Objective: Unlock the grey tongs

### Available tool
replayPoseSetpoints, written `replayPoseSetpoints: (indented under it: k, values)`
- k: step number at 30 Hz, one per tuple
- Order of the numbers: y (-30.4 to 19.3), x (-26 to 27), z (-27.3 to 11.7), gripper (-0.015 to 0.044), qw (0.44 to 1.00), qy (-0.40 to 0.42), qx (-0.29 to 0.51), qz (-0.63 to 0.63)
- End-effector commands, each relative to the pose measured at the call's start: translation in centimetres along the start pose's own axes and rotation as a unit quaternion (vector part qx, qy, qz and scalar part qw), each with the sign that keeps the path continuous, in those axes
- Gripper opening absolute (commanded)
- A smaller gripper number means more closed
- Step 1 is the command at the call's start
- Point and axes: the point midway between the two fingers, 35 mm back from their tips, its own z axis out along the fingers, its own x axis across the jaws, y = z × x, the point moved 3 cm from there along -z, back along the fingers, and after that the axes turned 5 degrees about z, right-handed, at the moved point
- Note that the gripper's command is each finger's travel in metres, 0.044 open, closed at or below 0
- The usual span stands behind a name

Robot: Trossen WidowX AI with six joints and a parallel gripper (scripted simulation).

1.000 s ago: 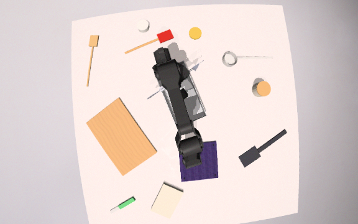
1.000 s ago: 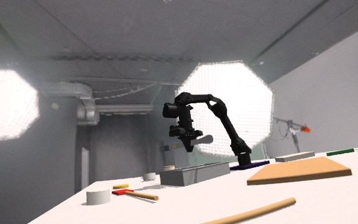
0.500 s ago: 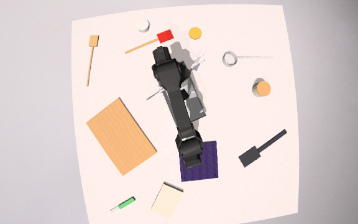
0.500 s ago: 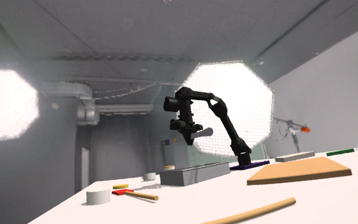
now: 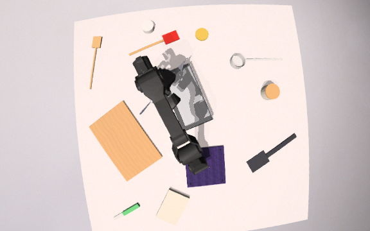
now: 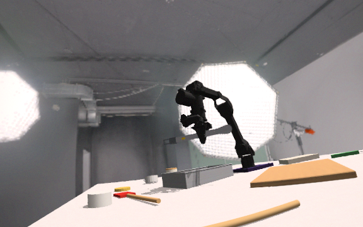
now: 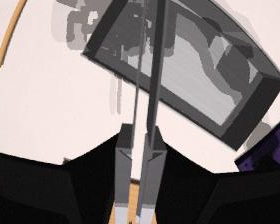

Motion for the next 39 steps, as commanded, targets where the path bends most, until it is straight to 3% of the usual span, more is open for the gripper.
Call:
replayPoseSetpoints:
  k: [1, 17, 26, 39]
  values:
    - [-2.7, 1.1, 0.2, -0.0150, 0.998, -0.003, 0.004, -0.058]
    - [-13.2, 3.1, 0.0, -0.0150, 0.968, -0.001, 0.009, -0.252]
    - [-14.5, 3.1, 0.0, -0.0150, 0.962, 0.000, 0.008, -0.274]
    - [-22.5, 2.5, -0.2, -0.0150, 0.911, 0.009, -0.005, -0.413]
